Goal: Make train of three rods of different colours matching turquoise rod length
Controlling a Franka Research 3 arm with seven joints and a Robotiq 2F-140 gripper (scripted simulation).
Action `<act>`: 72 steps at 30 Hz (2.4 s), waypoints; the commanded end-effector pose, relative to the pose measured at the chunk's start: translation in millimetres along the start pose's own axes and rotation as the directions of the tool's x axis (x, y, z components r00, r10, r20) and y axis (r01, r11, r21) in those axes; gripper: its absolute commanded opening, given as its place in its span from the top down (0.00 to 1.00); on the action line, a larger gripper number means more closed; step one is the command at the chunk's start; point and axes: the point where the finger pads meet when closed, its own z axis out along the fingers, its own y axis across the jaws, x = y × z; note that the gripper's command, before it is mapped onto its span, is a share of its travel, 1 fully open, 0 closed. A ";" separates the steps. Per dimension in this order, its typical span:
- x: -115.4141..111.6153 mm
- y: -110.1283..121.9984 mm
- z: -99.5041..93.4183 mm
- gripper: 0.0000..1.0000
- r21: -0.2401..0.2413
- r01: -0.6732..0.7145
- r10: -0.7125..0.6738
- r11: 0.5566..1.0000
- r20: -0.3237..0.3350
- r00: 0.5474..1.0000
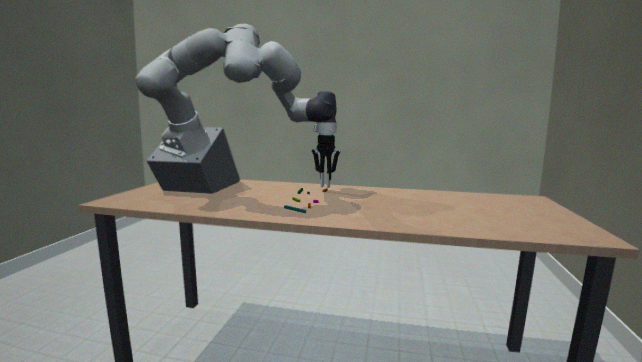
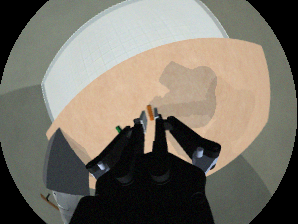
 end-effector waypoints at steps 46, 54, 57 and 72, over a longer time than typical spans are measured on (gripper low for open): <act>-0.9 0.9 14.7 0.85 -0.001 0.002 -0.002 1.000 0.000 1.000; -0.9 0.9 18.2 0.85 -0.001 0.002 -0.002 1.000 0.000 1.000; -0.9 0.9 18.2 0.85 -0.001 0.002 -0.002 1.000 0.000 1.000; -0.9 0.9 18.2 0.85 -0.001 0.002 -0.002 1.000 0.000 1.000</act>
